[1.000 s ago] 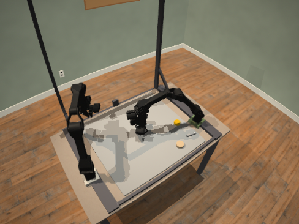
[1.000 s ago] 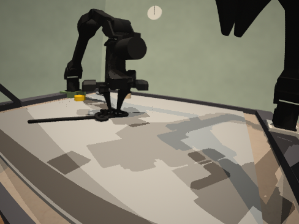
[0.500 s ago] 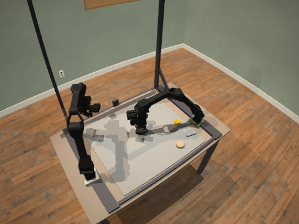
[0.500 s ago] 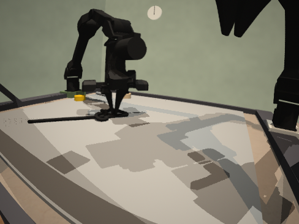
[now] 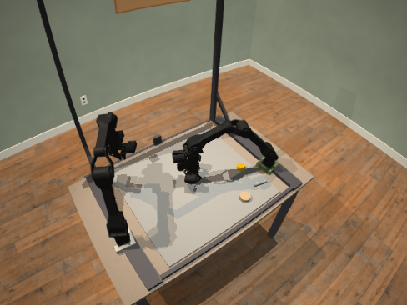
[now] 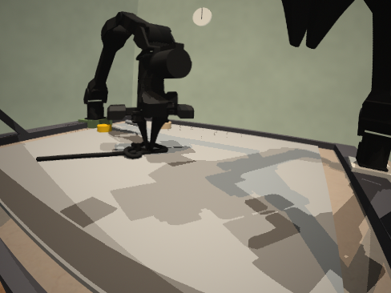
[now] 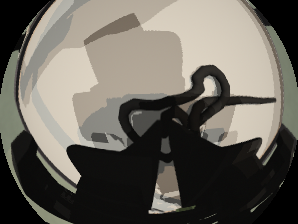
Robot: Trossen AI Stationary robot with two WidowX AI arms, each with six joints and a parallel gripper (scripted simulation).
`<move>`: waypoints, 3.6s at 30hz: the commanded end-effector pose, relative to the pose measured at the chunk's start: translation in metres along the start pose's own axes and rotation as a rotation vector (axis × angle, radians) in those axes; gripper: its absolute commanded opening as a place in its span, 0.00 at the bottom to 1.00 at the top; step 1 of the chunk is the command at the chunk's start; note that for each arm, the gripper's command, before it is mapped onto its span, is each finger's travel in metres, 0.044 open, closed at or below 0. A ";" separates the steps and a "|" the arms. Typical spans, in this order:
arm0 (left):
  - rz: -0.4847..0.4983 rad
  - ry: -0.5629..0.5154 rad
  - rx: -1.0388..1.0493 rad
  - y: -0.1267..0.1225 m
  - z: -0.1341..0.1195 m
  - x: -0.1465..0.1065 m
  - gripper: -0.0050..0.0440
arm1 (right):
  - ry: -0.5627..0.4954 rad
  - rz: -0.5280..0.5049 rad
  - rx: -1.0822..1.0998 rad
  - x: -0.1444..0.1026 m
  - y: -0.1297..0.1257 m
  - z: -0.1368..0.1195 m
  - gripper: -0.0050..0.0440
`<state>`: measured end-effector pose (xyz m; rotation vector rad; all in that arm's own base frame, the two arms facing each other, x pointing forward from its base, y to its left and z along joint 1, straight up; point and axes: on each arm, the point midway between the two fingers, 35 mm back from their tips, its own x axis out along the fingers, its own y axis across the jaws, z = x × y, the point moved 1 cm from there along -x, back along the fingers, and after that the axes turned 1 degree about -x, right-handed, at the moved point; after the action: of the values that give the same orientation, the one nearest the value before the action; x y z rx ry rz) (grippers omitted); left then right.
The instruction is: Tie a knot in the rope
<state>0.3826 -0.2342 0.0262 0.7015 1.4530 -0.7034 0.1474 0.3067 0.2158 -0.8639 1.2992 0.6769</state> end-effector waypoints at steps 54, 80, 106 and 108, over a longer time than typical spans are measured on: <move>0.140 -0.180 -0.025 0.003 0.054 -0.045 0.14 | -0.024 0.003 0.007 -0.008 -0.002 -0.001 0.28; 0.274 -0.340 -0.053 0.005 0.108 -0.045 0.14 | -0.024 0.003 0.007 -0.008 -0.002 -0.001 0.28; 0.347 -0.430 -0.071 0.006 0.138 -0.031 0.14 | -0.024 0.003 0.007 -0.008 -0.002 -0.001 0.28; 0.347 -0.430 -0.071 0.006 0.138 -0.030 0.14 | -0.024 0.003 0.007 -0.008 -0.002 -0.001 0.28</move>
<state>0.4721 -0.3385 0.0485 0.6860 0.9477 -0.4944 0.1474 0.3067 0.2158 -0.8639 1.2992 0.6769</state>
